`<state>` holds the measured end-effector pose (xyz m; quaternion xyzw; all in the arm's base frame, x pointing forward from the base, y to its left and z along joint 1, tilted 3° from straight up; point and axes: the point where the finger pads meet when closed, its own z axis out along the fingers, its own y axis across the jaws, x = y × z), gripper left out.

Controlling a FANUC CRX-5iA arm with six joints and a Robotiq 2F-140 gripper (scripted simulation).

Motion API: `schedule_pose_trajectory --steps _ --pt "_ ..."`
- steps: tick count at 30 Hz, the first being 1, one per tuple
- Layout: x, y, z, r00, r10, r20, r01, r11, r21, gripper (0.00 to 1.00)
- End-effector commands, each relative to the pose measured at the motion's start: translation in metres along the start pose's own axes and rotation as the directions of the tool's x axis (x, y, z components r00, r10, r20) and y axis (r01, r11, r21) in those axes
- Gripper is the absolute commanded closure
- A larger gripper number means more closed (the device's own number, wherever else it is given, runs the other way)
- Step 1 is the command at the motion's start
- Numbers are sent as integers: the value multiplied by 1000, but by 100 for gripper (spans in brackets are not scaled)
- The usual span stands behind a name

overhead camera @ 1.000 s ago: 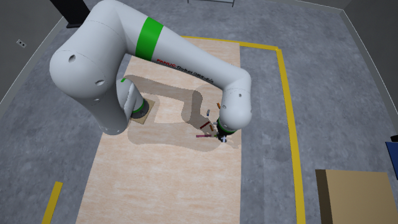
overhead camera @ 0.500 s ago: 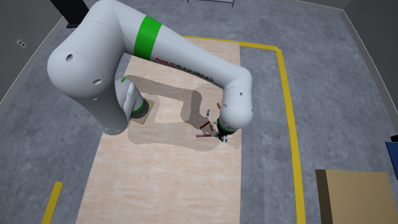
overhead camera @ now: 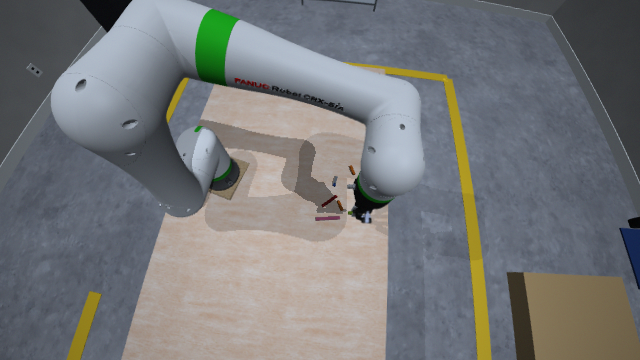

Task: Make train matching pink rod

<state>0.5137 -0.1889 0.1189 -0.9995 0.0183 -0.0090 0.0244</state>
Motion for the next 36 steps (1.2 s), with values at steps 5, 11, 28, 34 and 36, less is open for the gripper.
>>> schedule_pose_trajectory --steps 5,11,28,34,36 --pt "0 0 -10 1000 0 0 0 1000 0 97" --pt "0 0 -10 1000 0 0 0 1000 0 97" --pt "-14 -99 -12 808 -589 1 589 808 0 97" --pt "-25 -136 -12 629 -778 1 778 629 0 97" --pt "-29 -148 -12 559 -829 1 829 559 0 97"
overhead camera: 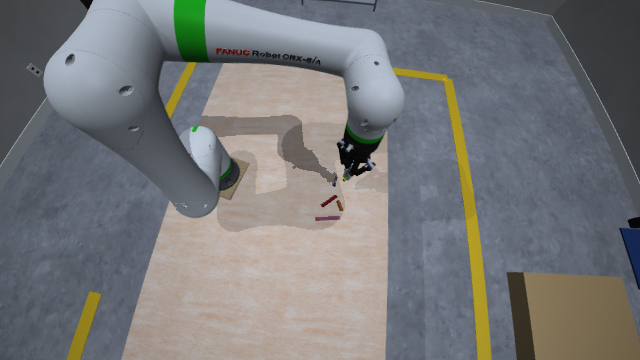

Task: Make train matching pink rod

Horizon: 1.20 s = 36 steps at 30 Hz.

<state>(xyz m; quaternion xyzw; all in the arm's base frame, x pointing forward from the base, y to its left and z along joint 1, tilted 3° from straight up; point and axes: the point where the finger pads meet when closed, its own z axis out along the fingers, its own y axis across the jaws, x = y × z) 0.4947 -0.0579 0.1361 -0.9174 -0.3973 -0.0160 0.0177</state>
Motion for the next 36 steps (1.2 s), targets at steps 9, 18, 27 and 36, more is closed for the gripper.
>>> schedule_pose_trajectory --steps 9,18,27,36 --pt "30 -60 1 894 -448 -4 447 894 -2 97" --pt "31 -61 1 889 -459 -4 459 889 -2 97" --pt "31 -61 3 889 -459 -4 459 889 -2 97" --pt "31 -61 27 888 -459 -4 459 888 -2 97"
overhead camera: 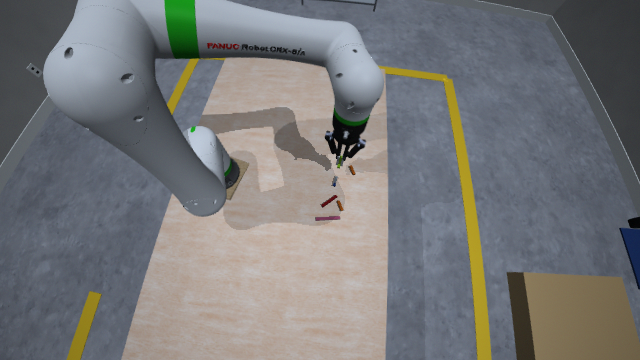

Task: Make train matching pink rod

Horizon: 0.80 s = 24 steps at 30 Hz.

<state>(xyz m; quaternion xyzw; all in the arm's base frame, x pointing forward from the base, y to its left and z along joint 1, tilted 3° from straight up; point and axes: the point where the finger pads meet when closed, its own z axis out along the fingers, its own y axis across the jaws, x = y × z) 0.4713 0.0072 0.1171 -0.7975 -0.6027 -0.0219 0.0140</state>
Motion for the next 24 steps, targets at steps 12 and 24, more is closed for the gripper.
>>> schedule_pose_trajectory --steps 12,24 --pt "0 1 49 1000 0 0 0 1000 -1 97" --pt "0 1 67 1000 0 0 0 1000 -1 97"
